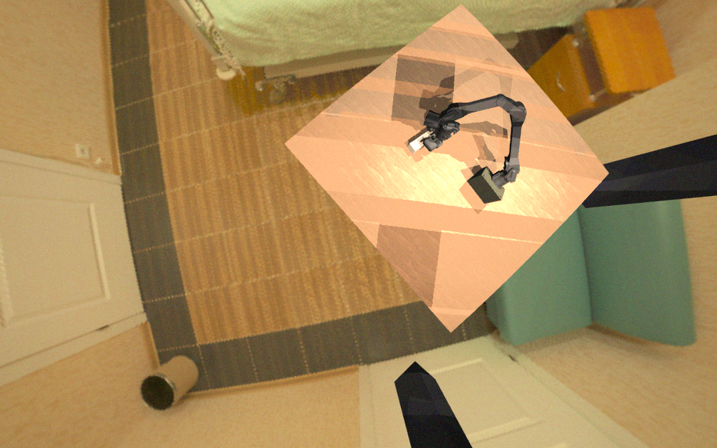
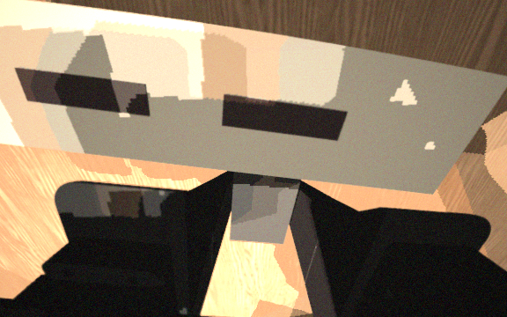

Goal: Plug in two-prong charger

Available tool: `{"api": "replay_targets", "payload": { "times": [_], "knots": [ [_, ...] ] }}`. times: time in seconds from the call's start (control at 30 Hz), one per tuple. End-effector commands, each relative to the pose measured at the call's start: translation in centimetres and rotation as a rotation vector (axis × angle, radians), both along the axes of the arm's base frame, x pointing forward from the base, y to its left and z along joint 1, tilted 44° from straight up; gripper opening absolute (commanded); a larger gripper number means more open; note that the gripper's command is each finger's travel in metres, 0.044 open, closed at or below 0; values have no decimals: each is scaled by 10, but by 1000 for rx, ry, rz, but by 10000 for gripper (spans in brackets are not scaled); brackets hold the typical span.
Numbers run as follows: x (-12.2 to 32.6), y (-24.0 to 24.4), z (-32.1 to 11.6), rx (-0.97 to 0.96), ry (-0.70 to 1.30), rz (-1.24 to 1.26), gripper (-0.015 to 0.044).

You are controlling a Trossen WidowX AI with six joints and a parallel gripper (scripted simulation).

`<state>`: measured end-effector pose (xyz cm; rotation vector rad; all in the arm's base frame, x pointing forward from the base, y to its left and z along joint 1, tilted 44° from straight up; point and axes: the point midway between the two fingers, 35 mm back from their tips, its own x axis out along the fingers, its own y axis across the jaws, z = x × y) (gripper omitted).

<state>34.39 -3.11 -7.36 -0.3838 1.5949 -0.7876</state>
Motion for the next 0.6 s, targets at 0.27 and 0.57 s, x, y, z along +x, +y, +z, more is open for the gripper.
{"api": "replay_targets", "payload": {
  "times": [0.27, 0.57],
  "knots": [
    [7, -3, 1, -9, -31, 1, 0],
    [7, -4, 0, -9, -31, 1, 0]
  ]
}}
